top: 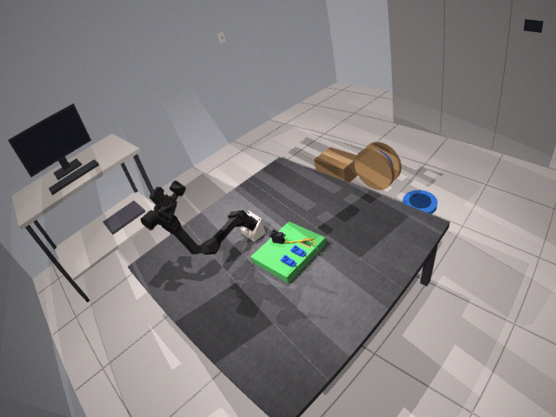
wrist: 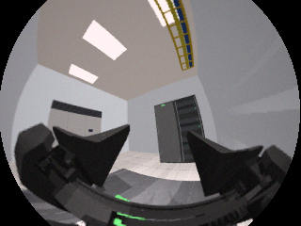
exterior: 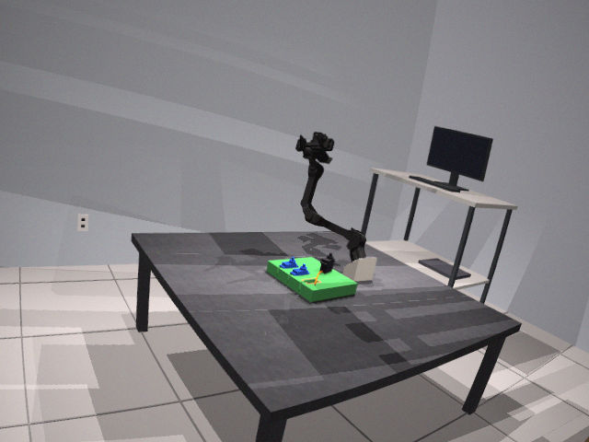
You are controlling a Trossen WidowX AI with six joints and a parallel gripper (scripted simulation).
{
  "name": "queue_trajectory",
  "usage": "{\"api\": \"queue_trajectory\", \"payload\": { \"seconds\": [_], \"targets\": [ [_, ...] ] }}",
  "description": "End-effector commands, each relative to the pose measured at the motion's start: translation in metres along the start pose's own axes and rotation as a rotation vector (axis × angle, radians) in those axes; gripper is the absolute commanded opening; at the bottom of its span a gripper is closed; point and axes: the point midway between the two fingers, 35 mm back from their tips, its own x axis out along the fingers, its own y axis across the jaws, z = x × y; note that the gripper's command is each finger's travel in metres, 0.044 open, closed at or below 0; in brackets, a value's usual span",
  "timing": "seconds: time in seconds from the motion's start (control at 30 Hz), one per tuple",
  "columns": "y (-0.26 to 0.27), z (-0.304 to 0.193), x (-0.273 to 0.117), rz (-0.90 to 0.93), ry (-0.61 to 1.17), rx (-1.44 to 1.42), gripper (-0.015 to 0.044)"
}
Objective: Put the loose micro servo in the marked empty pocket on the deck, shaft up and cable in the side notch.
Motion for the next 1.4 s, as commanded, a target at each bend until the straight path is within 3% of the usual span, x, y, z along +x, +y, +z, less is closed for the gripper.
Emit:
{"api": "queue_trajectory", "payload": {
  "seconds": [0.0,1.37],
  "targets": [
    [0.0,0.0,0.0,0.0,0.0,-0.001,0.0426],
    [0.101,0.01,0.028,-0.018,0.012,-0.218,0.044]
  ]
}}
